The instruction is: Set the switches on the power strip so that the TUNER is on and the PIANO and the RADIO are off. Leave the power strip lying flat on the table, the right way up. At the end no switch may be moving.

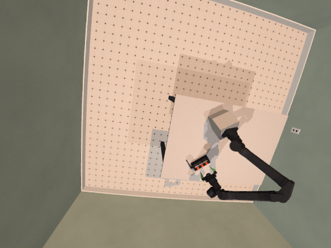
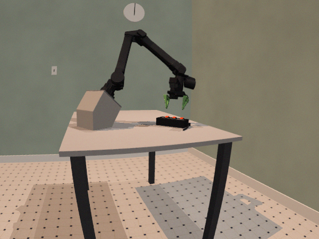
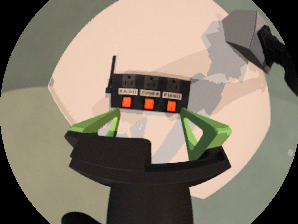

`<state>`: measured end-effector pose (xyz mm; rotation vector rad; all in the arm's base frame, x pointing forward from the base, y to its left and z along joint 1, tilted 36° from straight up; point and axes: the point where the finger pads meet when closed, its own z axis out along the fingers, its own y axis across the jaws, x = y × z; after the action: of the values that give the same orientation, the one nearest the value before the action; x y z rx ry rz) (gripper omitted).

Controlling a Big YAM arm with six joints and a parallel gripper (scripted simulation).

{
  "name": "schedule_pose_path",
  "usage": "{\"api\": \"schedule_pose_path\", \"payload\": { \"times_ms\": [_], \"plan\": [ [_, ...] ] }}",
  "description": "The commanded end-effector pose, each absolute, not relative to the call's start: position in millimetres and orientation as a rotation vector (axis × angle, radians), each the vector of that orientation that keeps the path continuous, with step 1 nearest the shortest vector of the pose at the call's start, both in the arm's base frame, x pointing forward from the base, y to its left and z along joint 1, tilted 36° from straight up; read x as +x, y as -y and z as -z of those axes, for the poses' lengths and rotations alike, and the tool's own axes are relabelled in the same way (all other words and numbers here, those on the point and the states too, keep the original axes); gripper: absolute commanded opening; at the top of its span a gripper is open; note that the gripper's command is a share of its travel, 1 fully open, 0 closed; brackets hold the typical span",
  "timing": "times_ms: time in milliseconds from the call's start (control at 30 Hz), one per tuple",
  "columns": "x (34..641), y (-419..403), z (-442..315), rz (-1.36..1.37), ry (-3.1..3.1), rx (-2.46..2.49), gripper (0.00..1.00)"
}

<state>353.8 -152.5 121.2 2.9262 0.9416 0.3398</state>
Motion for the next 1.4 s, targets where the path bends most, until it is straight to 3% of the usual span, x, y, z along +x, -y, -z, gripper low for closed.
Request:
{"api": "schedule_pose_path", "payload": {
  "times_ms": [0, 1367],
  "plan": [
    [353.4, 162.1, -132.5, -0.367, -0.94, 2.905, 1.0],
    [277.8, 216.8, -164.8, -0.866, -1.825, 2.163, 1.0]
  ]
}}
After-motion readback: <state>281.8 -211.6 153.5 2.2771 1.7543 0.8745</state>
